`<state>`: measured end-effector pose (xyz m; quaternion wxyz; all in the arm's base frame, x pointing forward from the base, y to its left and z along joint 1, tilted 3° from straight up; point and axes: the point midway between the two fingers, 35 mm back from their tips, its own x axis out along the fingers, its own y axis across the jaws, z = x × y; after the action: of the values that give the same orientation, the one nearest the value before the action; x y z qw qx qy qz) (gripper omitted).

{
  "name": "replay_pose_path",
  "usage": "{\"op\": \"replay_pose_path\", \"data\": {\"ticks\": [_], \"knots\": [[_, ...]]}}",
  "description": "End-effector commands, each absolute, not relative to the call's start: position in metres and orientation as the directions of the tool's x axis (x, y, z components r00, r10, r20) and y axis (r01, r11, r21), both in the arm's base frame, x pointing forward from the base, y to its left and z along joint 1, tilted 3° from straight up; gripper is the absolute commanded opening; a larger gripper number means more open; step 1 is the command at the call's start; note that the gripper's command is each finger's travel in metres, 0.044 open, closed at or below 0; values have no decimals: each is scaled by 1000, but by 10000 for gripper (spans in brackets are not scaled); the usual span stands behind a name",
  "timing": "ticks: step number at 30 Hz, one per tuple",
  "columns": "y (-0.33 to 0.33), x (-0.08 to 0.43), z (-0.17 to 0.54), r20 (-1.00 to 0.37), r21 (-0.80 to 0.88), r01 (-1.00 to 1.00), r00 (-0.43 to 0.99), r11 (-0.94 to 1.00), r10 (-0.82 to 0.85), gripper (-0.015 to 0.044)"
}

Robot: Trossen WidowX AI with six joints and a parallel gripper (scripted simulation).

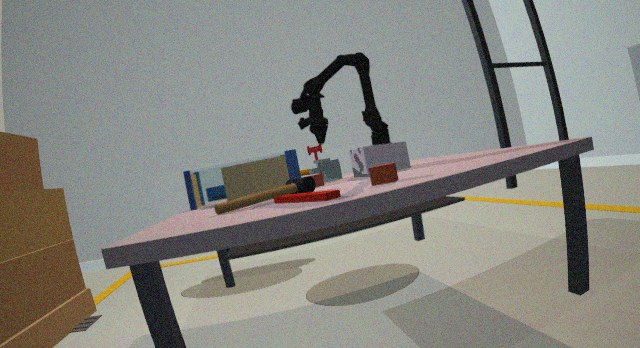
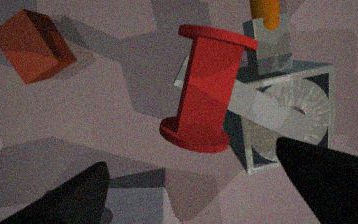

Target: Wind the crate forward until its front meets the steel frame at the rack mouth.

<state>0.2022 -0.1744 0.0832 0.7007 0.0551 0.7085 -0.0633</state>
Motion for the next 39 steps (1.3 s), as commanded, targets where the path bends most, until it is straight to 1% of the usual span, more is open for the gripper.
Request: {"op": "replay_pose_path", "data": {"ticks": [1,6,13,17,19,22,26,28,39], "knots": [[-173,201,100,-1000,-13,171,-11,985,-11,440],[-172,200,103,-1000,-13,171,-11,985,-11,440],[-147,174,165,-1000,-11,171,-13,985,-9,440],[-146,173,167,-1000,-11,171,-14,985,-9,440],[-160,180,162,-1000,-18,166,-8,986,-16,440],[-201,182,166,-1000,-20,167,-18,986,-17,440],[-264,173,165,-999,-20,166,-32,986,-15,440],[-283,167,163,-999,-19,166,-36,986,-13,440],[-286,166,162,-999,-19,166,-37,986,-13,440]]}}
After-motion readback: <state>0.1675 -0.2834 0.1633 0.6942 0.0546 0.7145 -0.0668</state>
